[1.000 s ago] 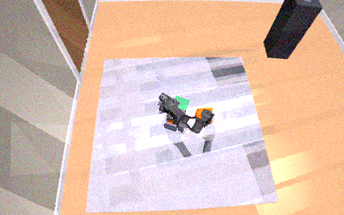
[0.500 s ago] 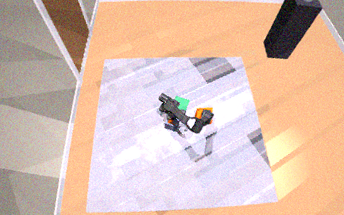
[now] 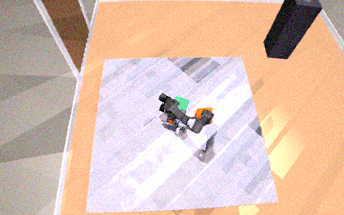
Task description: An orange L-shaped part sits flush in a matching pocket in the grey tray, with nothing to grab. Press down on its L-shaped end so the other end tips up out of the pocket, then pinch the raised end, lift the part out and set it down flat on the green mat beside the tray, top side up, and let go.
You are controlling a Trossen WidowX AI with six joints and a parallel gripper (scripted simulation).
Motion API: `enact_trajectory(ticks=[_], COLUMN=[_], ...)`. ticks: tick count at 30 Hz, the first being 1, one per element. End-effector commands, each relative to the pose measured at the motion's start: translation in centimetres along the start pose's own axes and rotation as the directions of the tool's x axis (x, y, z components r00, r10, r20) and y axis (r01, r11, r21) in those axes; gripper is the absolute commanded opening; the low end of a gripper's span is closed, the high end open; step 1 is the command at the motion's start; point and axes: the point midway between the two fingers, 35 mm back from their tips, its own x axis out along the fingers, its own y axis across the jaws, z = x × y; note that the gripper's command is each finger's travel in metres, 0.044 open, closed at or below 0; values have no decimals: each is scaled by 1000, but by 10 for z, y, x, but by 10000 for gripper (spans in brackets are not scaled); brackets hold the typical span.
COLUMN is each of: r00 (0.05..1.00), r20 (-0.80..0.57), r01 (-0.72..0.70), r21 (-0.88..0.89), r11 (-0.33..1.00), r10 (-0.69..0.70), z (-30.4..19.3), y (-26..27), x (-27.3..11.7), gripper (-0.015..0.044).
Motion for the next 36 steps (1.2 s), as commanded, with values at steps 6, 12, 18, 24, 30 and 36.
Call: enact_trajectory(ticks=[6,12,18,24,30,36], r00=[1000,1000,1000,1000,1000,1000], r20=[1,1,2,2,2,1], r01=[0,0,0,0,0,0], r21=[0,1,2,2,3,3], r11=[1000,1000,1000,1000,1000,1000], r10=[0,0,0,0,0,0], z=[0,0,0,0,-1,-1], y=[0,0,0,0,0,0], x=[-11,-20,-29,-39,-48,-58], gripper=[0,0,0,0,0,0])
